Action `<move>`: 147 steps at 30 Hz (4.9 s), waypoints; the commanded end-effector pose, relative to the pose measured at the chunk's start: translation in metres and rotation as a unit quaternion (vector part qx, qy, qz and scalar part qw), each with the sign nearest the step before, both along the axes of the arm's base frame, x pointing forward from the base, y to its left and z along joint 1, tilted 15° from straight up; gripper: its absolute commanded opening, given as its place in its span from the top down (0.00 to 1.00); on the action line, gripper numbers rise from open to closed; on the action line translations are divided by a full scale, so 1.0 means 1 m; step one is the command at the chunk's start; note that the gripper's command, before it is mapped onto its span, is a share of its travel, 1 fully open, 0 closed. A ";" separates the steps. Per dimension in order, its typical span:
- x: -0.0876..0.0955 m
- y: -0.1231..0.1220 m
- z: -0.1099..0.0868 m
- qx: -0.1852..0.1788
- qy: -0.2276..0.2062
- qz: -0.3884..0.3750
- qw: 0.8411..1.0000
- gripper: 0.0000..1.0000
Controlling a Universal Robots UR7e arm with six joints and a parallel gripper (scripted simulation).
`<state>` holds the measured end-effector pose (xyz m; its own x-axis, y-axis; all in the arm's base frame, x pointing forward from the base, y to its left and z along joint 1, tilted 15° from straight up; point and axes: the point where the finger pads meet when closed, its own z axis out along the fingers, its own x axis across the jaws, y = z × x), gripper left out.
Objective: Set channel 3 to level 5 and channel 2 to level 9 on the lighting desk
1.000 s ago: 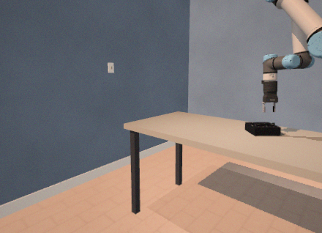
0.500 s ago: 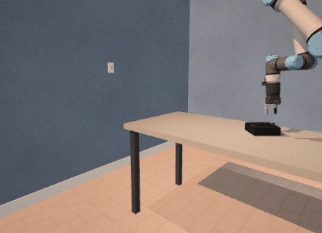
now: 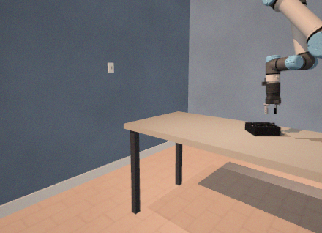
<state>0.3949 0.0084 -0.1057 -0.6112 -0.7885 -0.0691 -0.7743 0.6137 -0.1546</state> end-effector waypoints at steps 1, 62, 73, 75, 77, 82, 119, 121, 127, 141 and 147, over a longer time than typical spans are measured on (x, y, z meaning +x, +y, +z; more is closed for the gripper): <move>0.000 0.000 0.000 0.000 -0.001 0.000 1.000 0.00; 0.042 -0.030 0.040 0.050 -0.046 -0.277 0.959 0.00; 0.053 -0.038 0.054 0.069 -0.059 -0.360 0.929 0.00; 0.053 -0.038 0.054 0.070 -0.059 -0.361 0.928 0.00; 0.053 -0.038 0.054 0.070 -0.059 -0.361 0.928 0.00; 0.053 -0.038 0.054 0.070 -0.059 -0.361 0.928 0.00; 0.049 -0.035 0.040 0.106 -0.064 -0.531 0.838 0.00; 0.049 -0.035 0.040 0.106 -0.064 -0.531 0.838 0.00; 0.048 -0.031 0.033 0.124 -0.065 -0.612 0.779 0.00; 0.045 -0.019 0.014 0.161 -0.065 -0.778 0.604 0.00; 0.045 -0.011 0.005 0.176 -0.064 -0.848 0.495 0.00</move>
